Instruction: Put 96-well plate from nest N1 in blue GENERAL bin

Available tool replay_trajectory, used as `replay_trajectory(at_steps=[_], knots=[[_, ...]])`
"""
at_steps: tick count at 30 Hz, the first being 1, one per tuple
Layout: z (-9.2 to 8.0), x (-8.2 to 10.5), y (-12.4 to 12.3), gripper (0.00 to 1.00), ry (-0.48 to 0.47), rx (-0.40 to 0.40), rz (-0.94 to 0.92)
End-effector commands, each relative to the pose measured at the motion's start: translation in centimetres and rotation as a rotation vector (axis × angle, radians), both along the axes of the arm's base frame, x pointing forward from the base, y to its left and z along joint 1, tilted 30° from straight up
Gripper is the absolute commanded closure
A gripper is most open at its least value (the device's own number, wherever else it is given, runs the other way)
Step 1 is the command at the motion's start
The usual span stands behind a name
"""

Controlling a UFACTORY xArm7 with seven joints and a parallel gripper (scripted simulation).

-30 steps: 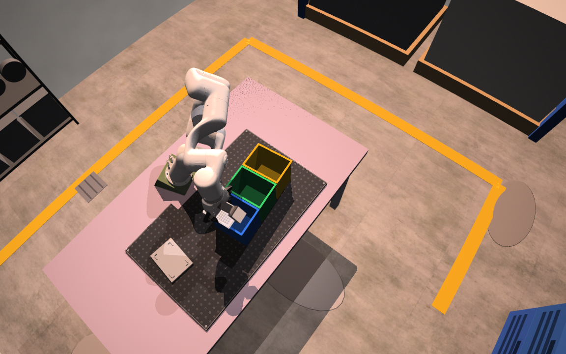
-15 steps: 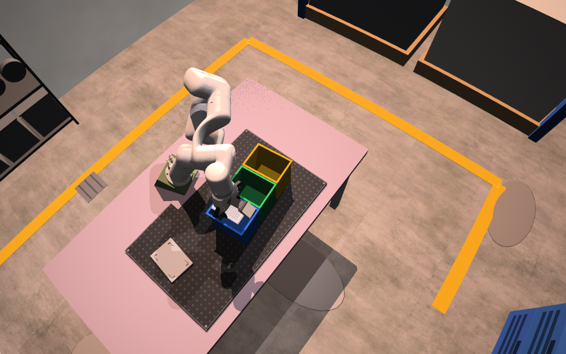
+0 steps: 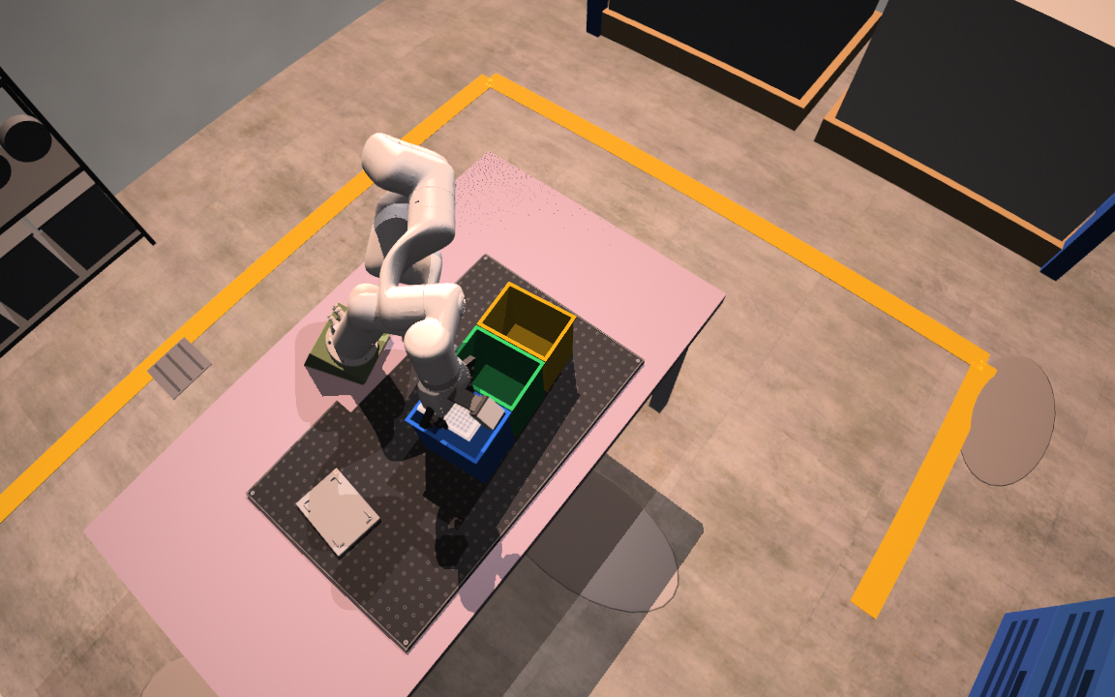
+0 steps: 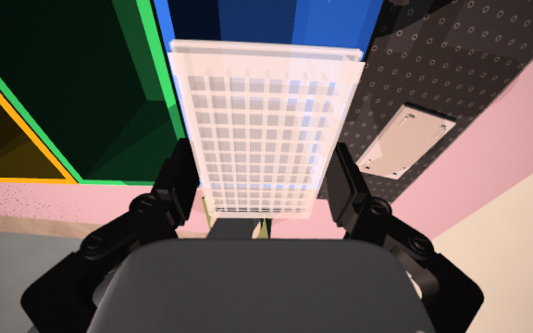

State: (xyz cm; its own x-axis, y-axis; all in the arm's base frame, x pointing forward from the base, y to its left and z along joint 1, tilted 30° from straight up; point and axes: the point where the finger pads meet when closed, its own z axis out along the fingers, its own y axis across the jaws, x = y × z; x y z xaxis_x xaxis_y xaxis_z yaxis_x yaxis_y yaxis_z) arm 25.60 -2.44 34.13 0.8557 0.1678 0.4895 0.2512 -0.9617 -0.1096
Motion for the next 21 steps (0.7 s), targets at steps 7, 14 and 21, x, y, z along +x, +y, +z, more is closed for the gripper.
replay_trajectory(at_steps=[7, 14, 21], knots=[[0.11, 0.0, -0.09, 1.0, -0.003, -0.001, 0.0], [0.11, 0.0, -0.11, 1.0, -0.003, -0.001, 0.0], [-0.48, 0.3, 0.02, 1.0, -0.003, -0.001, 0.0]])
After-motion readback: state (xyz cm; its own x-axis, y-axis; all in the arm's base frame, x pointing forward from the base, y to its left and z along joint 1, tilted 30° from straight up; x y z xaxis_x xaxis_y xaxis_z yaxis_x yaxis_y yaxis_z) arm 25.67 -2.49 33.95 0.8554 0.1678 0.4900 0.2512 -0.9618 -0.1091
